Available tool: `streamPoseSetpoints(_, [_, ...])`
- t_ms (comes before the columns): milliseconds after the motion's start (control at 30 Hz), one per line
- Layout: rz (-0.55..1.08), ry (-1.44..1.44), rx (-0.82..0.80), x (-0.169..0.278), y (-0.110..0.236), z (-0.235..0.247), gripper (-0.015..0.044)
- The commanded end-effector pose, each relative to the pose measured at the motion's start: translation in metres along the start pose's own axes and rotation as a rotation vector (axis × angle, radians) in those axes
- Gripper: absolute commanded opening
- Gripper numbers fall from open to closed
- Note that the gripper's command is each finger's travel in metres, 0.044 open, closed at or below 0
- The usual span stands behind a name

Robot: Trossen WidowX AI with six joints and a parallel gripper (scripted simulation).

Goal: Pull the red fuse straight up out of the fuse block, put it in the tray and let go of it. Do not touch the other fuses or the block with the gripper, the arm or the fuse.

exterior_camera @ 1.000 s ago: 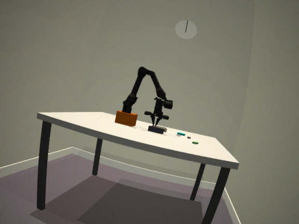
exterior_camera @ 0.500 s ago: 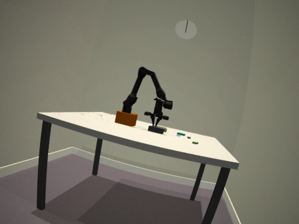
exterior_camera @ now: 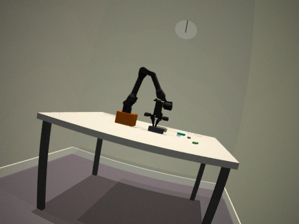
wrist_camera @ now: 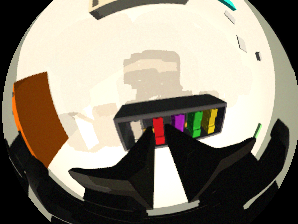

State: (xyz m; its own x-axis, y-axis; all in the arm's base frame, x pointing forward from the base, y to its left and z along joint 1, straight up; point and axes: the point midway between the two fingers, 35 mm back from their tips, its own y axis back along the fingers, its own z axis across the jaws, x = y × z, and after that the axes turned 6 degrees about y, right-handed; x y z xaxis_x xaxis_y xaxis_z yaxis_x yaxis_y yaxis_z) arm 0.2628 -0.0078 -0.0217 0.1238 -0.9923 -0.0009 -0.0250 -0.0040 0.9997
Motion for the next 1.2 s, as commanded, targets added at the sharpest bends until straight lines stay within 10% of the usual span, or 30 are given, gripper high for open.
streamPoseSetpoints(0, [0.000, 0.000, 0.000, 0.000, 0.000, 0.000, 0.0034])
streamPoseSetpoints(1167, [0.002, 0.000, 0.000, 0.000, 0.013, -0.001, 0.0000])
